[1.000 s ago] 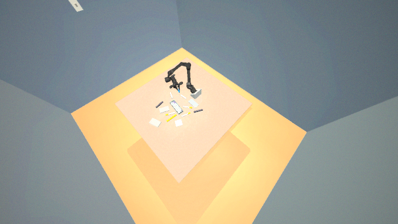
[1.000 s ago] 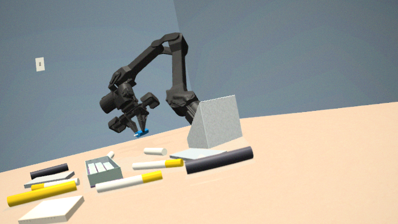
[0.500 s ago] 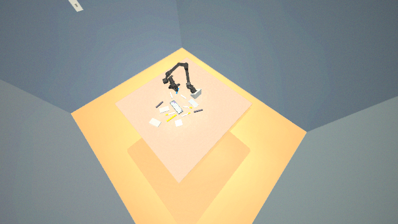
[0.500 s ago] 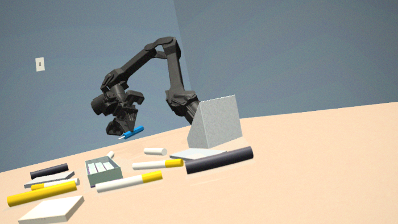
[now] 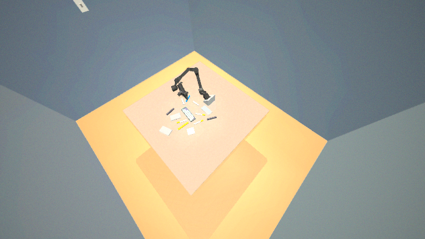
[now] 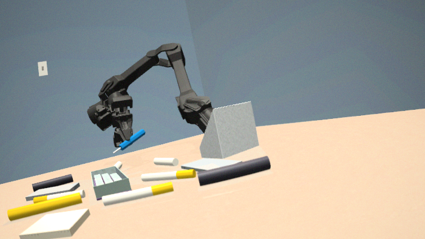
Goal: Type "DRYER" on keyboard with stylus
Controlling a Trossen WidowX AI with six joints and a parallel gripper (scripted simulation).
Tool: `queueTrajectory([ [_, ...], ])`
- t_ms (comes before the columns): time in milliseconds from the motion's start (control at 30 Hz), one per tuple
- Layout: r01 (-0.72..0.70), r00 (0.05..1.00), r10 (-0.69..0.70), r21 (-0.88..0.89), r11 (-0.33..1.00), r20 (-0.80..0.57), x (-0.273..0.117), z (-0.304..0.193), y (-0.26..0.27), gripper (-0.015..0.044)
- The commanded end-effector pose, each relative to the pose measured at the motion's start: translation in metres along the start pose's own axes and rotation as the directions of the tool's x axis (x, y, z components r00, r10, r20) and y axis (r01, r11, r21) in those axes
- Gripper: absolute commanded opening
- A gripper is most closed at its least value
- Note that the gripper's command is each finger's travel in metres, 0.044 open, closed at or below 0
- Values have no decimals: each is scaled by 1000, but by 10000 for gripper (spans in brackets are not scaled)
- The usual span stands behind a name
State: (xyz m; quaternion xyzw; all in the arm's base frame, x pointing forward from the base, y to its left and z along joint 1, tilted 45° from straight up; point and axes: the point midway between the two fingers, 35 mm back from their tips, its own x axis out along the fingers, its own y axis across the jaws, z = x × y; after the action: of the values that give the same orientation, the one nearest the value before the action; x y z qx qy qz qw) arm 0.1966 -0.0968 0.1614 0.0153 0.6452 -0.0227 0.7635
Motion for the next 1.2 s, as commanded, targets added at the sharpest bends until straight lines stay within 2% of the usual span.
queueTrajectory([
  [0, -23, 1000, 21, 115, 993, 16, -1, 13, 5, 0],
  [533, -94, 995, 103, 549, 830, 13, 8, 48, 25, 0],
  [1167, -79, 981, 195, 901, 426, -6, 22, 85, 57, 0],
])
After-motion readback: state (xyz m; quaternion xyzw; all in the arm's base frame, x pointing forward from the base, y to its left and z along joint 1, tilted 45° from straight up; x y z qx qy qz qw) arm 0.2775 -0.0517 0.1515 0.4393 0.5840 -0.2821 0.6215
